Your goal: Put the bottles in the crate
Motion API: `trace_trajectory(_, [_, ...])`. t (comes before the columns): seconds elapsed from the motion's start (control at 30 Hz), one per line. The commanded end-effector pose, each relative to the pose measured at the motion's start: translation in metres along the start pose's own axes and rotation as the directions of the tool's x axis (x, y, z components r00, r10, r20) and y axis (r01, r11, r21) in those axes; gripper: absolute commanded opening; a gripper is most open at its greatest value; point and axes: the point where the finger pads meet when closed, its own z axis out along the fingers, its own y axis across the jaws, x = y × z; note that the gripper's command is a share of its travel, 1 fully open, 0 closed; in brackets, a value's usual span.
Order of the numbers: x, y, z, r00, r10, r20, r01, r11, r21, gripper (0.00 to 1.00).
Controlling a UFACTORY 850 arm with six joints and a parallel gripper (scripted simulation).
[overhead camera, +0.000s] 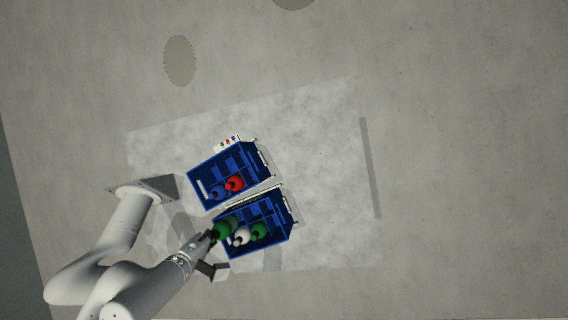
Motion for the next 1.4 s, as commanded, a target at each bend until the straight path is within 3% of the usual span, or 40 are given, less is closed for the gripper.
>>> trace_trajectory(0.0, [0.001, 0.000, -0.006, 1.000, 0.001, -0.001, -0.001, 1.000, 0.002, 0.00])
trace_trajectory(1.37, [0.000, 0.000, -0.067, 1.000, 0.001, -0.001, -0.001, 1.000, 0.002, 0.00])
